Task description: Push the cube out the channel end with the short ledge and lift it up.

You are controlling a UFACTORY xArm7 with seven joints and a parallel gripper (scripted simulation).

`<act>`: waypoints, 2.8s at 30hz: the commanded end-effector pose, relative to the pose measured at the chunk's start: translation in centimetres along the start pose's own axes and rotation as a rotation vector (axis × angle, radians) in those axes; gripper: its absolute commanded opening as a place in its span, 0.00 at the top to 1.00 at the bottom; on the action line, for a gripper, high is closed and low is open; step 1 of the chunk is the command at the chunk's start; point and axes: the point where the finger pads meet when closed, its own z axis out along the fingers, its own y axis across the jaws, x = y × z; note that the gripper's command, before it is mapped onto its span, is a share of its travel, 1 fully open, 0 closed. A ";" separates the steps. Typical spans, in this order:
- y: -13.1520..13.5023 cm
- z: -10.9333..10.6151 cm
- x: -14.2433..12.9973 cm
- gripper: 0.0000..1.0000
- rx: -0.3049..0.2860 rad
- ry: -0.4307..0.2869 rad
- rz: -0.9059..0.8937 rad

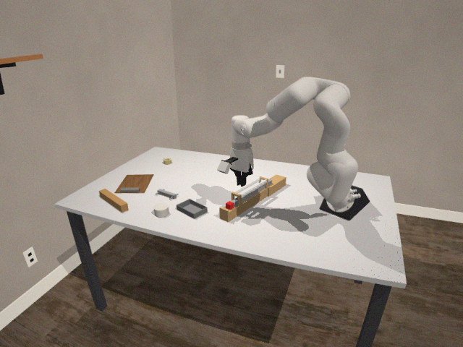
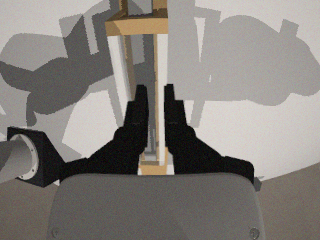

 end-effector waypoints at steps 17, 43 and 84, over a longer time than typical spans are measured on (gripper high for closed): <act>-1.5 -0.6 10.2 0.57 -0.035 -0.023 0.009; -1.4 3.9 10.1 0.57 -0.035 -0.023 0.009; -1.3 6.4 10.1 1.00 -0.035 -0.023 0.009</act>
